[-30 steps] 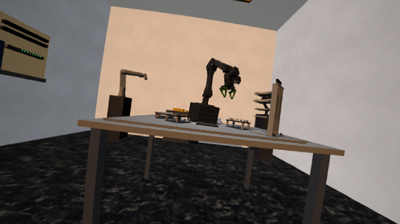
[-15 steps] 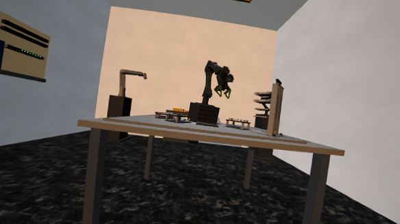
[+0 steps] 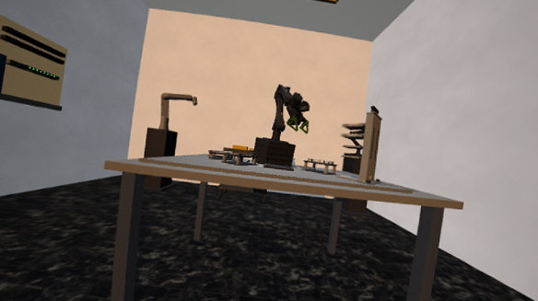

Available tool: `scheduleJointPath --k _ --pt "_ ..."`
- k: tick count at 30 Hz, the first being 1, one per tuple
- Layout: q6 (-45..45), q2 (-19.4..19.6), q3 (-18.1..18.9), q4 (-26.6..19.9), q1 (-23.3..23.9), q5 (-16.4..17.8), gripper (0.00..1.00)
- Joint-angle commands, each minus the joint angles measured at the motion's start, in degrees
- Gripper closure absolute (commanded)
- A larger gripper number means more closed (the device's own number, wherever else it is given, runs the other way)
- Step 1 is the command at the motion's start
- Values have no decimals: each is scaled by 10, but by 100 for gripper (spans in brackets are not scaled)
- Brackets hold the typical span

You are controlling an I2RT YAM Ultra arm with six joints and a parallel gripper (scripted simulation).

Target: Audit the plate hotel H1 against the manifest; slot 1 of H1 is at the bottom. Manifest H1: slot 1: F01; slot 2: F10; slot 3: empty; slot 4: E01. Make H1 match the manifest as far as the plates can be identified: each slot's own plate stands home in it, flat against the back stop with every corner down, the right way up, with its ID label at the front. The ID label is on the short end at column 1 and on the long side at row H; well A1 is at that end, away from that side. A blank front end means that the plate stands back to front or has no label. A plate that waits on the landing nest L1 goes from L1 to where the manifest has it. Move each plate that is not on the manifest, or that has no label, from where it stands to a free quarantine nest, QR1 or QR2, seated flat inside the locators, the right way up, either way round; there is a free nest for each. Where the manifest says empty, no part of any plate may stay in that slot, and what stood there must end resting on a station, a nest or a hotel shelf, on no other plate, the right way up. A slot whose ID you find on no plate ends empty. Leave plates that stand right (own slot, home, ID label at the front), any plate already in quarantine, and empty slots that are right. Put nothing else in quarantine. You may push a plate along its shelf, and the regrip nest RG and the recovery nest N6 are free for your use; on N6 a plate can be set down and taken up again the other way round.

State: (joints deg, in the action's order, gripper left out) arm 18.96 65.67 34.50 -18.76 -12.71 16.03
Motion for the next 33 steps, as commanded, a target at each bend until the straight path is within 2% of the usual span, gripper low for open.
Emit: scheduleJointPath --k 1,4,7,14,16,31,33 --pt "-3 -16 -12 69 5 24 0" --pt "-6 -28 -41 113 13 39 0" --pt "-7 -28 -42 115 13 39 0" --pt "33 -34 -44 97 68 80 0" --pt "33 -34 -44 97 68 80 0" --pt "159 -21 -32 34 224 191 0" --pt "159 -21 -32 34 224 191 0"
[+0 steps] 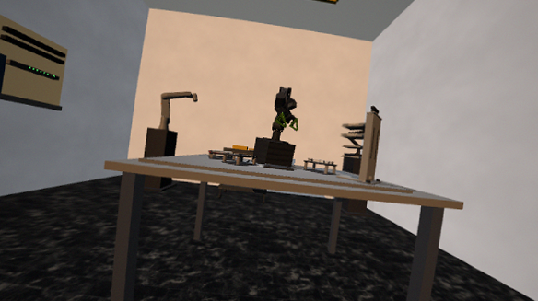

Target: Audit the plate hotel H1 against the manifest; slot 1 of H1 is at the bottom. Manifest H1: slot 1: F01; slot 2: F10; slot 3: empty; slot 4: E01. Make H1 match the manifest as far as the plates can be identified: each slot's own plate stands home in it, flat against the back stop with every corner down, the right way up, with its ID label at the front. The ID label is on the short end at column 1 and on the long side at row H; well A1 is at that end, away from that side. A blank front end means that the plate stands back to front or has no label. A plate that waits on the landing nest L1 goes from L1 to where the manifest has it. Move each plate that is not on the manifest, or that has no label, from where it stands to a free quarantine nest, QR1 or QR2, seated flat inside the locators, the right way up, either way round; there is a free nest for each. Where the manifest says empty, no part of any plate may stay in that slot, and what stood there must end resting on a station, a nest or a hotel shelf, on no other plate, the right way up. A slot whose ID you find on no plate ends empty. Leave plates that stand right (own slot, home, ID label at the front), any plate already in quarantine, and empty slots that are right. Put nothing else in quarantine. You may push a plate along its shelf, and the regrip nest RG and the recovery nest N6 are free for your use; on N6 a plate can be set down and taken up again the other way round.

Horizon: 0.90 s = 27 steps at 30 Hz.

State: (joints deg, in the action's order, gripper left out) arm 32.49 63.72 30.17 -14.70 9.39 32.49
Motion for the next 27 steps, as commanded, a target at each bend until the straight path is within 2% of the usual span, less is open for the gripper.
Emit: scheduleJointPath --k 1,15,17,22,27 --pt "33 0 12 -12 13 33 0" --pt "177 43 43 -94 151 116 0" --pt "177 43 43 -94 151 116 0" --pt "229 65 59 -124 193 137 0" --pt "229 65 59 -124 193 137 0"
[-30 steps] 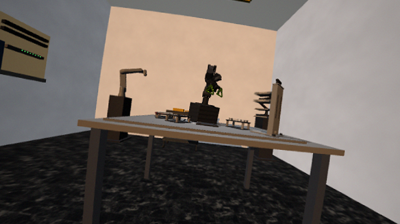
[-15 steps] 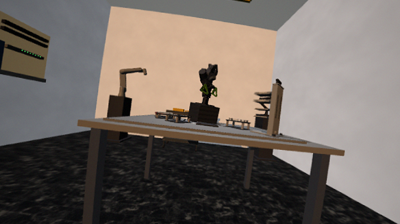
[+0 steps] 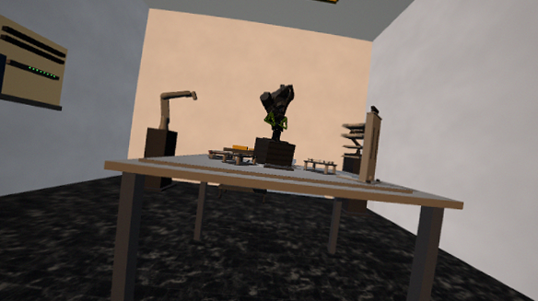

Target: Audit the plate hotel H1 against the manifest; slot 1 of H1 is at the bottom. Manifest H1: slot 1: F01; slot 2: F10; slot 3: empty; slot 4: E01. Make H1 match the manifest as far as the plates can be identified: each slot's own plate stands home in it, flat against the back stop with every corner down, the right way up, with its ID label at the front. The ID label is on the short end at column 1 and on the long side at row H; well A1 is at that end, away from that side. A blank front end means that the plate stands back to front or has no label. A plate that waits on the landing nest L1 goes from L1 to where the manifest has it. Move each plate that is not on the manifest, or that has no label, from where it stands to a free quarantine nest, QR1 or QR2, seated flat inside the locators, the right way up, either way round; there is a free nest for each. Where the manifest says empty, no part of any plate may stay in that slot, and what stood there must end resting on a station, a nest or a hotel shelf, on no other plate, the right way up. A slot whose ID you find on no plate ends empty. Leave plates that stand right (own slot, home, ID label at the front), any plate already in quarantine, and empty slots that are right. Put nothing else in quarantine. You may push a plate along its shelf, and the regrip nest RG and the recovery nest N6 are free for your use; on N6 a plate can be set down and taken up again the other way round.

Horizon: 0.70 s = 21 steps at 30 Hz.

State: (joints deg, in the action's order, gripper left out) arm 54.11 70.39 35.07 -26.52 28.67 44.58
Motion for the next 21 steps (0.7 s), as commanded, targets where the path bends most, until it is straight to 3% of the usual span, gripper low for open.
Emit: scheduleJointPath --k 1,7,12,21 --pt "13 -2 10 -6 1 16 0" --pt "12 2 5 4 0 16 0" --pt "6 24 -23 58 -5 14 0" --pt "7 24 -22 57 -5 14 0"
